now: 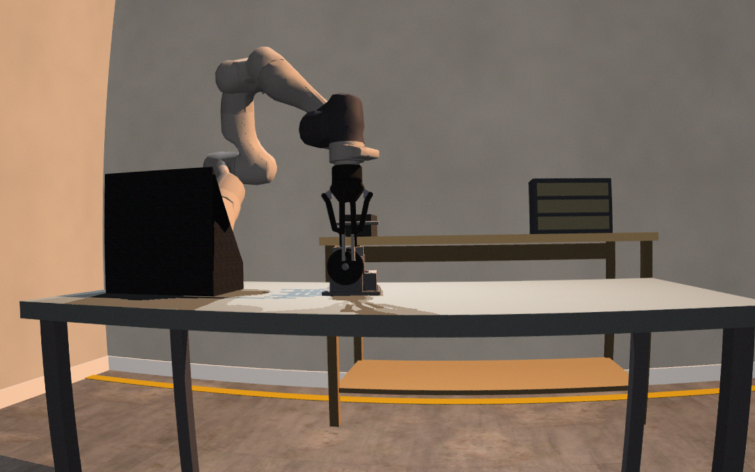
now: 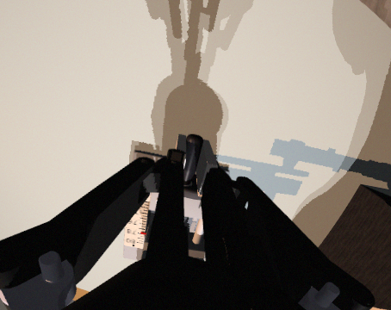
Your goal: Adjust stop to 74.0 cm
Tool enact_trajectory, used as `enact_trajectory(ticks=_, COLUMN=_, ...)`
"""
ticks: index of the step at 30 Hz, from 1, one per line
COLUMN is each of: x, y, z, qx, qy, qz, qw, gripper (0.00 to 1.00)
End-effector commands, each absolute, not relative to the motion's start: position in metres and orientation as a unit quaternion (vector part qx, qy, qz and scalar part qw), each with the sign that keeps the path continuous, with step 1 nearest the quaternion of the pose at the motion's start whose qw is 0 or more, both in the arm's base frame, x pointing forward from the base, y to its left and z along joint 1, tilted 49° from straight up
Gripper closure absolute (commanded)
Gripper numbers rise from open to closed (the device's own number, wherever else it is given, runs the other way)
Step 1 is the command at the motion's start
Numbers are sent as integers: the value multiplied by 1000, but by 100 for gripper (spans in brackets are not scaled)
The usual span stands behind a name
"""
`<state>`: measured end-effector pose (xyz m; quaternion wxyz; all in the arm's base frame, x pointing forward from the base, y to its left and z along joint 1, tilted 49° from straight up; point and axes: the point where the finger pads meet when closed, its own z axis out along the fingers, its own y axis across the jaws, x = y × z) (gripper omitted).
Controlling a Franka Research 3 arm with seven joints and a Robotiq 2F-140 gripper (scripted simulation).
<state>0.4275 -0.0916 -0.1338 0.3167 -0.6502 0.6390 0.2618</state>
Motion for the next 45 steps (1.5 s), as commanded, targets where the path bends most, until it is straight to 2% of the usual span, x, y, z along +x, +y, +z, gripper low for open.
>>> enact_trajectory(ticks=1, x=416, y=-92, z=-135, qx=-653, qy=636, qz=264, qw=316, gripper=96)
enact_trajectory(ticks=22, x=385, y=-70, z=-156, qx=-653, qy=636, qz=264, qw=316, gripper=96)
enact_trajectory(ticks=45, x=412, y=-43, z=-179, qx=-653, qy=636, qz=264, qw=316, gripper=96)
